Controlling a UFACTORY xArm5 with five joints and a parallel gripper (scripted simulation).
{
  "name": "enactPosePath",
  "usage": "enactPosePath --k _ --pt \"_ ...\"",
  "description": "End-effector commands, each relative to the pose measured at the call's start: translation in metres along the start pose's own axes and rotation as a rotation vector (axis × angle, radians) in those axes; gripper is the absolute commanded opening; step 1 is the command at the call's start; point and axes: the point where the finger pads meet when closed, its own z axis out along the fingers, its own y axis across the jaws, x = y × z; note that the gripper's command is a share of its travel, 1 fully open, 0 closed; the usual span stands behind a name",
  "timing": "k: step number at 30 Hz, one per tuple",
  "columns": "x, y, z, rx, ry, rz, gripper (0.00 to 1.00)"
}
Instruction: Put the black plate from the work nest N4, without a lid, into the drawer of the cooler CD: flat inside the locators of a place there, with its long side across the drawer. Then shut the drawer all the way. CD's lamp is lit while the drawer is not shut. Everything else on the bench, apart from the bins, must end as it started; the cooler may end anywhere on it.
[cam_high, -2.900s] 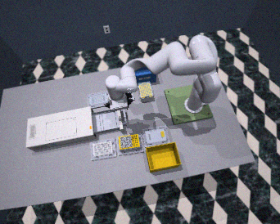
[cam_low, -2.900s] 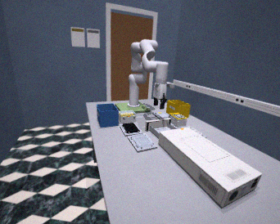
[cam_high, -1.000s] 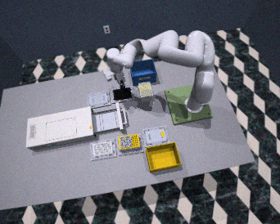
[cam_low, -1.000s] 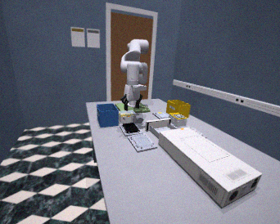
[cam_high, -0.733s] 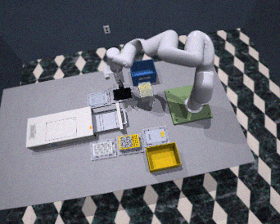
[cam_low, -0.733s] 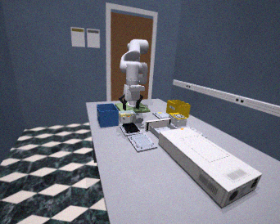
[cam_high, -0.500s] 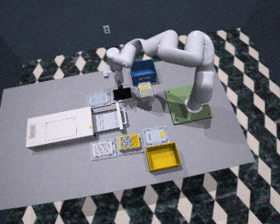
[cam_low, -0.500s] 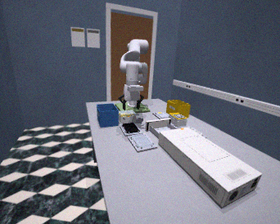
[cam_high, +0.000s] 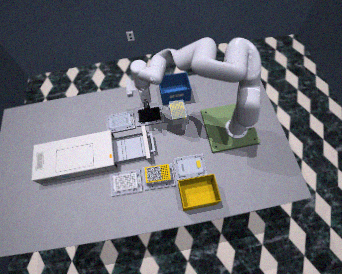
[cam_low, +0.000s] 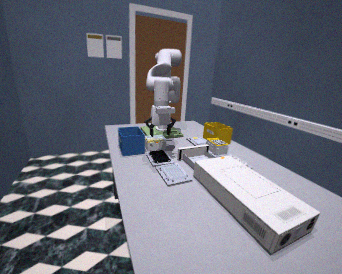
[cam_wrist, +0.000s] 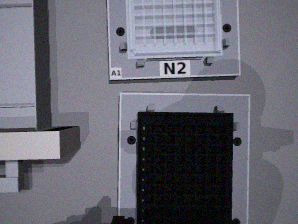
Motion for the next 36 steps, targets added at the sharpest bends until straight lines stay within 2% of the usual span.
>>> enactPosePath --k 1,36 --pt "0.001 0.001 0.003 -0.006 0.003 0.0 1.0" --pt "0.001 0.001 0.055 -0.006 0.003 0.0 1.0"
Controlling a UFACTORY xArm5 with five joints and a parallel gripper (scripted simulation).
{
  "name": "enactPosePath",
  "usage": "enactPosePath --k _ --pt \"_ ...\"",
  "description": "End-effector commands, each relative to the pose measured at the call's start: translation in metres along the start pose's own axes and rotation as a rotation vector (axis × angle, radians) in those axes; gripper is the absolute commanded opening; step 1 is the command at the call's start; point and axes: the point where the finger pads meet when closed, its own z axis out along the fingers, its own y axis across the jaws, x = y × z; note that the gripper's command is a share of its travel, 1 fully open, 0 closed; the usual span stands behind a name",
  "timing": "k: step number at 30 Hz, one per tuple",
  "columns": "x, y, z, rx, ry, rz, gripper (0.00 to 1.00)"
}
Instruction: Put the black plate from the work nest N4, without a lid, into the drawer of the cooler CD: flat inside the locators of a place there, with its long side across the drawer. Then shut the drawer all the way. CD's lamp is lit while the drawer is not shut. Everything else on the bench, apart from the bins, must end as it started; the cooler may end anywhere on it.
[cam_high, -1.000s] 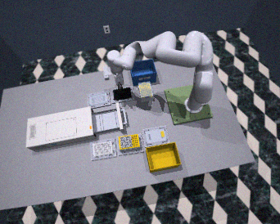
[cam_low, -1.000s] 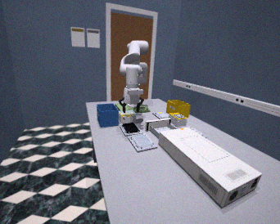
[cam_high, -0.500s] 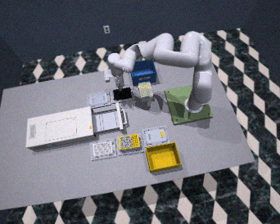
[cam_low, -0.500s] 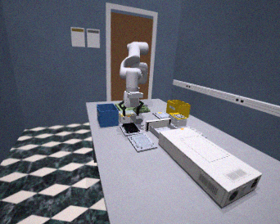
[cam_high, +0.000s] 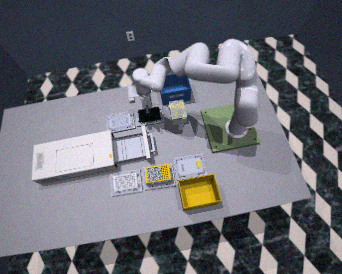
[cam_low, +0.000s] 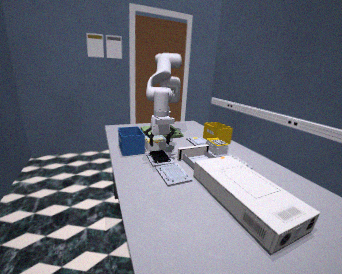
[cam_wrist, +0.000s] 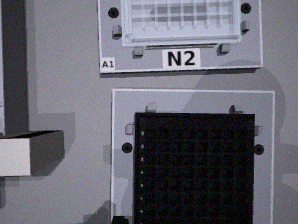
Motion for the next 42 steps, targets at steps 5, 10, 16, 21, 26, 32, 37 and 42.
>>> enactPosePath --k 5,10,16,21,26,32,37,42 --pt "0.001 0.001 0.007 -0.006 0.003 0.0 1.0" --pt "0.001 0.001 0.015 -0.006 0.003 0.0 1.0" --pt "0.001 0.001 0.025 -0.006 0.003 0.0 1.0" --pt "0.001 0.001 0.03 -0.006 0.003 0.0 1.0" --pt "0.001 0.001 0.039 -0.006 0.002 0.0 1.0" --pt "0.001 0.001 0.045 -0.006 0.002 0.0 1.0" --pt "0.001 0.001 0.045 -0.006 0.002 0.0 1.0" --pt "0.001 0.001 0.045 -0.006 0.002 0.0 1.0"
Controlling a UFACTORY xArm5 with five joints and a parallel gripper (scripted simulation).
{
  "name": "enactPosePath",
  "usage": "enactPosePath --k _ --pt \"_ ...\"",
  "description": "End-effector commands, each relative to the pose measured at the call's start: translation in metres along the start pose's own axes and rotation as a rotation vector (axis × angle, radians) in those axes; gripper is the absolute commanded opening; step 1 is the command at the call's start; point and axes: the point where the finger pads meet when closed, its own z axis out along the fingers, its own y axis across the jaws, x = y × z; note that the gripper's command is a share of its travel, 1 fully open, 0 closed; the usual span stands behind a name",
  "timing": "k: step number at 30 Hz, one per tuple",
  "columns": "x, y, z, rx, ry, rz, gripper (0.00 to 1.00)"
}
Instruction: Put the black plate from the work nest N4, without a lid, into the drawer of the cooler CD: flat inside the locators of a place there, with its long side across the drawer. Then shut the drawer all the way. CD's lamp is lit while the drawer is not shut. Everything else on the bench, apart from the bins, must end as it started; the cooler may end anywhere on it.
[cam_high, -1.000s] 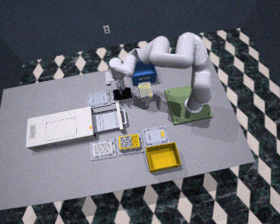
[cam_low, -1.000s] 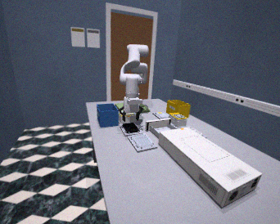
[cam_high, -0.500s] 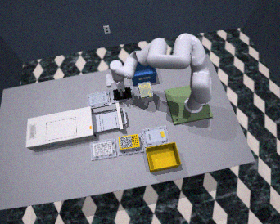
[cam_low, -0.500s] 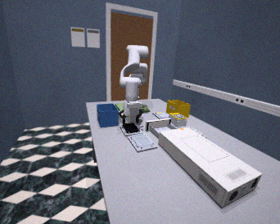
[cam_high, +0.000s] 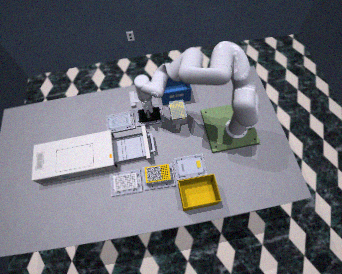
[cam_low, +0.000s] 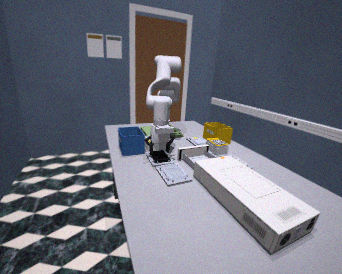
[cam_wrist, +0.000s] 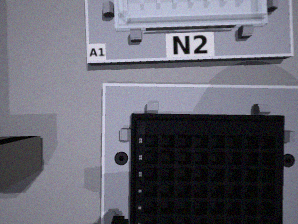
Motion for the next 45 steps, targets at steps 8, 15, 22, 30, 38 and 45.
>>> enactPosePath --k 8,15,22,30,38,45 --pt "0.001 0.001 0.004 -0.006 0.002 0.0 1.0" --pt "0.001 0.001 0.007 -0.006 0.002 0.0 1.0" --pt "0.001 0.001 0.012 -0.006 0.002 0.0 1.0" --pt "0.001 0.001 0.016 -0.006 0.002 0.0 1.0" --pt "0.001 0.001 0.018 -0.006 0.002 0.0 1.0" --pt "0.001 0.001 0.018 -0.006 0.002 0.0 1.0"
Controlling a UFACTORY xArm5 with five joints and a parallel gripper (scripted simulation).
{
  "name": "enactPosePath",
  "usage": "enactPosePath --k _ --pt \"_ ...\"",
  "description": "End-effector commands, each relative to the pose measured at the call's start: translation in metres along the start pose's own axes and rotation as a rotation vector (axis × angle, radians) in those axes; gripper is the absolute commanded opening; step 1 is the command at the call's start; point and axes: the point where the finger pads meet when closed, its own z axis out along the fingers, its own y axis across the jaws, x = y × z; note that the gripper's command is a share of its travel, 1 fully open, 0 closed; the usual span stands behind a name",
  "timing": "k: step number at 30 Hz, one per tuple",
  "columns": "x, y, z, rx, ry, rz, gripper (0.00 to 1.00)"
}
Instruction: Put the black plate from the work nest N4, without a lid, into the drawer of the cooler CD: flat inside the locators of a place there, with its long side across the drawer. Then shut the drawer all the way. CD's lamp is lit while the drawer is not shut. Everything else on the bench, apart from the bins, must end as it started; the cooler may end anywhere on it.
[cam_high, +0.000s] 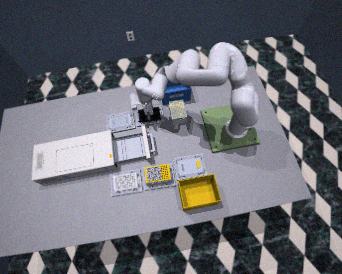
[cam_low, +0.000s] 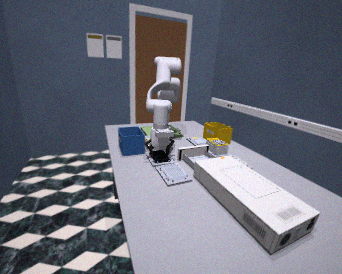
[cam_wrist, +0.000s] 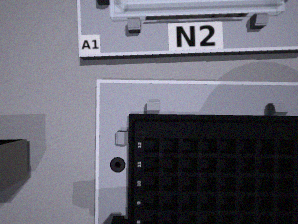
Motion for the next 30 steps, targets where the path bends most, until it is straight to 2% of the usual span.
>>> enactPosePath --k 1,6,7,30 --pt "0.0014 0.0005 -0.0016 -0.006 0.002 0.0 1.0" --pt "0.0014 0.0005 -0.0016 -0.006 0.002 0.0 1.0" --pt "0.0014 0.0005 -0.0022 -0.006 0.002 0.0 0.0" --pt "0.0014 0.0005 -0.0027 -0.006 0.002 0.0 0.0"
